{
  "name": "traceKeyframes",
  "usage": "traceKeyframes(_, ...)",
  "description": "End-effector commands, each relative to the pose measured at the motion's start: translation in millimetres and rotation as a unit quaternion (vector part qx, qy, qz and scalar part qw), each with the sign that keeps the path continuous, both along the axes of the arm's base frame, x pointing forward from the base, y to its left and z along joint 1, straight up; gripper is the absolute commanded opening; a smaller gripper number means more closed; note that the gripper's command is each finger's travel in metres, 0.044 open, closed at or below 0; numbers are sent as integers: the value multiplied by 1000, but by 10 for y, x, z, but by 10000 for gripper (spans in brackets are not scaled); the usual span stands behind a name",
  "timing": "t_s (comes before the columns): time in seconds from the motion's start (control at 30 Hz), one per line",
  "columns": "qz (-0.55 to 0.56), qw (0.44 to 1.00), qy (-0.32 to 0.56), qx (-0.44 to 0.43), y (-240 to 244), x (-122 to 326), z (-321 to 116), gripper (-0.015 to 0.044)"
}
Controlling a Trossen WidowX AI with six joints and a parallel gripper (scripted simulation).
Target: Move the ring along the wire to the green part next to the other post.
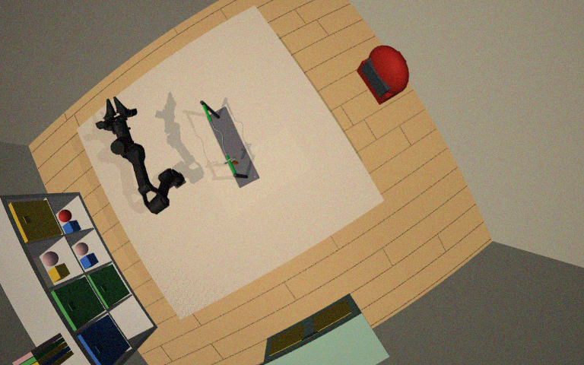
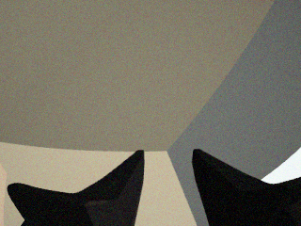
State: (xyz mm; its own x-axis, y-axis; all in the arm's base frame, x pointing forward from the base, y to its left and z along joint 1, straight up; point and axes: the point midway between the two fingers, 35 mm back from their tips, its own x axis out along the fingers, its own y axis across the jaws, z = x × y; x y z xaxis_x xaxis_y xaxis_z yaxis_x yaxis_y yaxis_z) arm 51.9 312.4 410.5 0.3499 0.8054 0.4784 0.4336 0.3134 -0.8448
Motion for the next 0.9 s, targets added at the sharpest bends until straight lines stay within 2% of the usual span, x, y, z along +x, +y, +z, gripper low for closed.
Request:
traceKeyframes(0.0,-10,1000,18,-9,-33,237,-139,160)
traceKeyframes(0.43,-67,991,113,-24,-366,1151,-608,160)
traceKeyframes(0.87,-130,962,239,-10,-1010,1879,-1125,160)
